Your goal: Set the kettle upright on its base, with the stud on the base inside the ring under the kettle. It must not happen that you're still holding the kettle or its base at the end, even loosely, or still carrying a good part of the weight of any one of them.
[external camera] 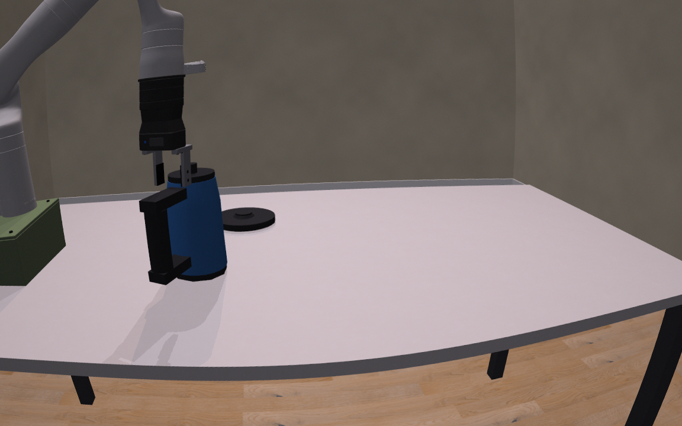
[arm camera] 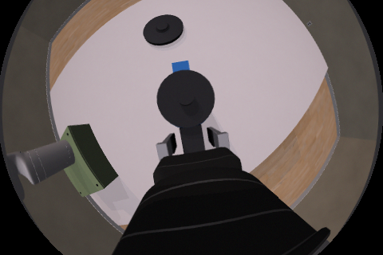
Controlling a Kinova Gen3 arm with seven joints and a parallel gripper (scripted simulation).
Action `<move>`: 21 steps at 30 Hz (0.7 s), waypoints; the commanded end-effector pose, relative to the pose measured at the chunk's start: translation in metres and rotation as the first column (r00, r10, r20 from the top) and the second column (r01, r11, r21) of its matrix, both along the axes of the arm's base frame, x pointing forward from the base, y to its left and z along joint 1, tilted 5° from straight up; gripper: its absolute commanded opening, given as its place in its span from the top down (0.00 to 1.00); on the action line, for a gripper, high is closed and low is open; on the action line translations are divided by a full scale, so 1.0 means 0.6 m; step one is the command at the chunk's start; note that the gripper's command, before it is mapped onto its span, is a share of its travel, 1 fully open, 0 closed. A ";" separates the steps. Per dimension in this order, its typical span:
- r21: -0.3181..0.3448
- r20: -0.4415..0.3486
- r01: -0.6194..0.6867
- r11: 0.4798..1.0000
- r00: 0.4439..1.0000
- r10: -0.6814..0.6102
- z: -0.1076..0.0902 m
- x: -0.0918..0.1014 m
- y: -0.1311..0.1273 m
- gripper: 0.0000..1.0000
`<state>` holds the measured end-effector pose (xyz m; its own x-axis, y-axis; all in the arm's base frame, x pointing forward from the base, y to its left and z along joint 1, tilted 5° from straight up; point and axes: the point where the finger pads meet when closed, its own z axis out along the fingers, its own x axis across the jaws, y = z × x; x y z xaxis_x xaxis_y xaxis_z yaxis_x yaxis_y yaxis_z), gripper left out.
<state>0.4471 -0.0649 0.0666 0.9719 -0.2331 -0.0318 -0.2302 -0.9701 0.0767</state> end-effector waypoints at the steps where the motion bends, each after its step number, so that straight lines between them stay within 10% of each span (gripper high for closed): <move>1: 0.000 0.002 0.000 1.000 1.000 0.000 0.001 0.001 0.000 0.00; 21: 0.000 0.002 0.000 1.000 1.000 0.000 -0.027 0.000 -0.002 0.00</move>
<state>0.4488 -0.0641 0.0550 0.9731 -0.2291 -0.0252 -0.2268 -0.9712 0.0731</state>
